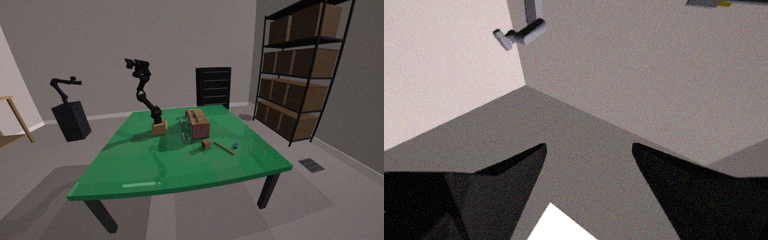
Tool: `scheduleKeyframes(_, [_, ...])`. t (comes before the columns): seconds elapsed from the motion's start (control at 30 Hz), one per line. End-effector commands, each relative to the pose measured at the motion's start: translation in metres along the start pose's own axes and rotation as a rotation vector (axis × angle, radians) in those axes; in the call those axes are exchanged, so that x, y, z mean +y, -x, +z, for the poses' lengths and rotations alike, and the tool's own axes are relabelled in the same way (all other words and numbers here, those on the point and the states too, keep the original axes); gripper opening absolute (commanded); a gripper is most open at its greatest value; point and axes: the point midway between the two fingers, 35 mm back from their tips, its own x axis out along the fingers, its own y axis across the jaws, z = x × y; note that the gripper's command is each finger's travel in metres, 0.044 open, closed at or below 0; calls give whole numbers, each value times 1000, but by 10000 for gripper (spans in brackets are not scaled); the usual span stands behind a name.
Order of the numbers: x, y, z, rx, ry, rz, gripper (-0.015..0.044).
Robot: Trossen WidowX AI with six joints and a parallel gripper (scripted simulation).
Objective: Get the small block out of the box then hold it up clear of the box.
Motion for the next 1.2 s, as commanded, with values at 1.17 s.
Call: scheduleKeyframes(1.17, [-408, 215, 127, 555, 1184, -1888, 400])
